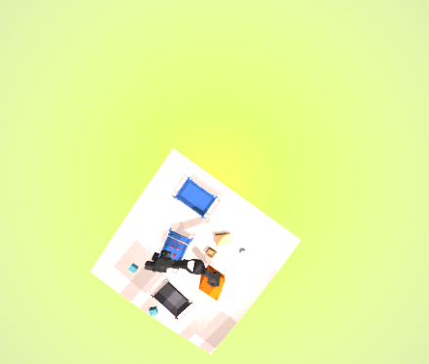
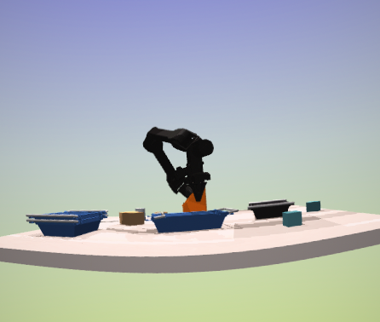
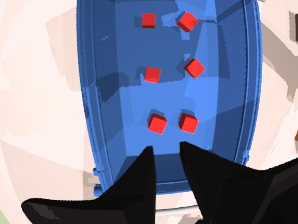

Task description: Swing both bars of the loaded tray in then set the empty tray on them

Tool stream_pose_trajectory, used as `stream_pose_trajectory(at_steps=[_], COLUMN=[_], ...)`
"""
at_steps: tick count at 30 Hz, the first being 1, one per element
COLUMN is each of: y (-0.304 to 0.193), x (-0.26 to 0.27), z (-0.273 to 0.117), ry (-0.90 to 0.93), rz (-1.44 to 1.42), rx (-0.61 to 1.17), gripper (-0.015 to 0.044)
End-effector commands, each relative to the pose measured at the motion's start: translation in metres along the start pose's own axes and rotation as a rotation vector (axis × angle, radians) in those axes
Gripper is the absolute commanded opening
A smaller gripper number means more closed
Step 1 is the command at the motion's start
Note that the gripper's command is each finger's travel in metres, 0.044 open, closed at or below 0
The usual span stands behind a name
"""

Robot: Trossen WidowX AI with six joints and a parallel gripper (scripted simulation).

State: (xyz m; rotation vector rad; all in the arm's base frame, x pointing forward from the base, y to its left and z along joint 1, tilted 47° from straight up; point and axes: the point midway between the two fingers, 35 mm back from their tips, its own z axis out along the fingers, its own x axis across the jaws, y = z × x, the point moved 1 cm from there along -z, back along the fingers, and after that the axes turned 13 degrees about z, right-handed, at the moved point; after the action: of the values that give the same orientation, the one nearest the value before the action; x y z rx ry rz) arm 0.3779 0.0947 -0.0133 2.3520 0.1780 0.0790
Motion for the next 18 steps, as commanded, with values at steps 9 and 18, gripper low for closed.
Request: stream_pose_trajectory(at_steps=[9, 18], y=[-0.115, -0.123], x=[-0.037, -0.041], z=[0.006, 0.007], ry=[-0.008, -0.011], rz=[-1.398, -1.503], rx=[-0.005, -0.007], gripper=[0.0086, 0.0086])
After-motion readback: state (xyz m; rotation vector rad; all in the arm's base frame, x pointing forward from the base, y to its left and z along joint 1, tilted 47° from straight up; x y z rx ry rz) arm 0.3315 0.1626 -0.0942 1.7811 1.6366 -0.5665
